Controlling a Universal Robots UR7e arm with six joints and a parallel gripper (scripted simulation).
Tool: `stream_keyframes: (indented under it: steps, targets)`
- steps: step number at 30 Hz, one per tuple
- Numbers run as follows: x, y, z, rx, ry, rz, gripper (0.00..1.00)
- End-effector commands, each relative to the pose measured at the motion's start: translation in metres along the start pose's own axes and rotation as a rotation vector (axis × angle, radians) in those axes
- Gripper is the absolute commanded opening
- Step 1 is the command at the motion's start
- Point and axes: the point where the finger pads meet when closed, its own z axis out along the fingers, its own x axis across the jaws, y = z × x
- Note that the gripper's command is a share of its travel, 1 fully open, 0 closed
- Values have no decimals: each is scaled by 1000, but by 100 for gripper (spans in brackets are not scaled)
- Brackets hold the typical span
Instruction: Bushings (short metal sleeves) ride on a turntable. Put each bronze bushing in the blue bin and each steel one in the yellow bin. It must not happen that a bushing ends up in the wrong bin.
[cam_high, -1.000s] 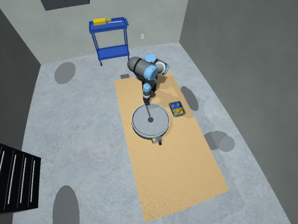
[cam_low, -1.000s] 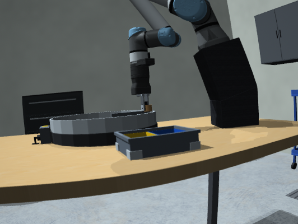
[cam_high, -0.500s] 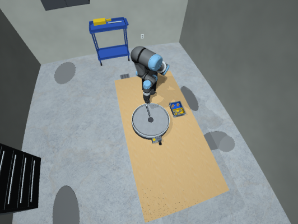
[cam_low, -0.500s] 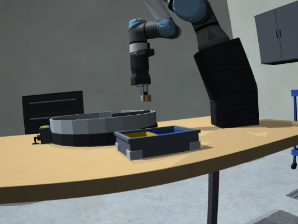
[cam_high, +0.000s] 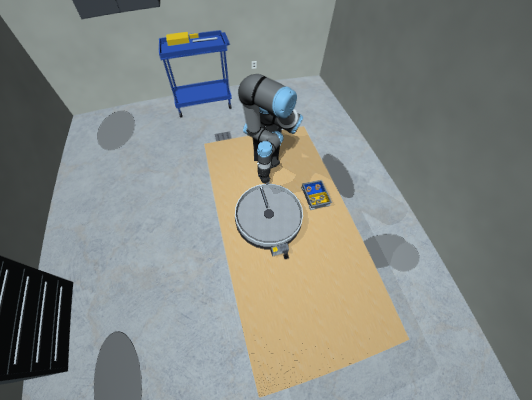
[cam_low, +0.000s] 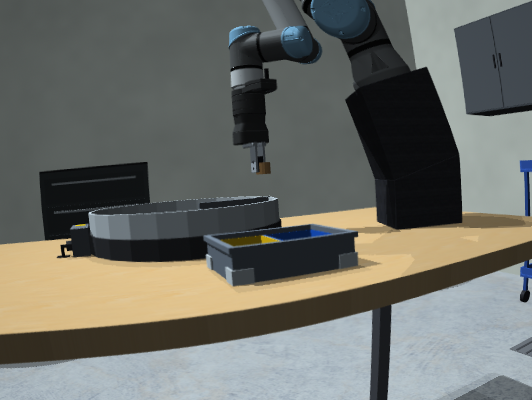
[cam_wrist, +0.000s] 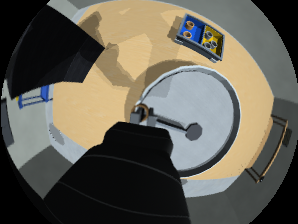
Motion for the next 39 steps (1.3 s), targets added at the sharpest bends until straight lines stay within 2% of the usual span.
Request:
stream_keyframes:
  steps: [1, 3, 4, 7, 10, 13, 17, 18, 20, 23, 25, 28, 31, 34, 39]
  targets:
    - [14, -32, 0, -2, 0, -135, 0]
    - [14, -32, 0, -2, 0, -135, 0]
    - [18, -43, 0, -2, 0, -181, 0]
    - [18, -43, 0, -2, 0, -181, 0]
    - [31, -76, 0, -2, 0, -321, 0]
    - [40, -97, 0, -2, 0, -410, 0]
    - [40, -98, 0, -2, 0, -414, 0]
    - [45, -109, 0, -2, 0, -461, 0]
    - [45, -109, 0, -2, 0, -461, 0]
    - [58, -141, 0, -2, 0, -600, 0]
    - [63, -152, 0, -2, -1, -647, 0]
    - [63, -152, 0, -2, -1, -647, 0]
    - [76, -185, 0, -1, -1, -787, 0]
    - [84, -205, 0, -1, 0, -873, 0]
    - [85, -207, 0, -1, -1, -880, 0]
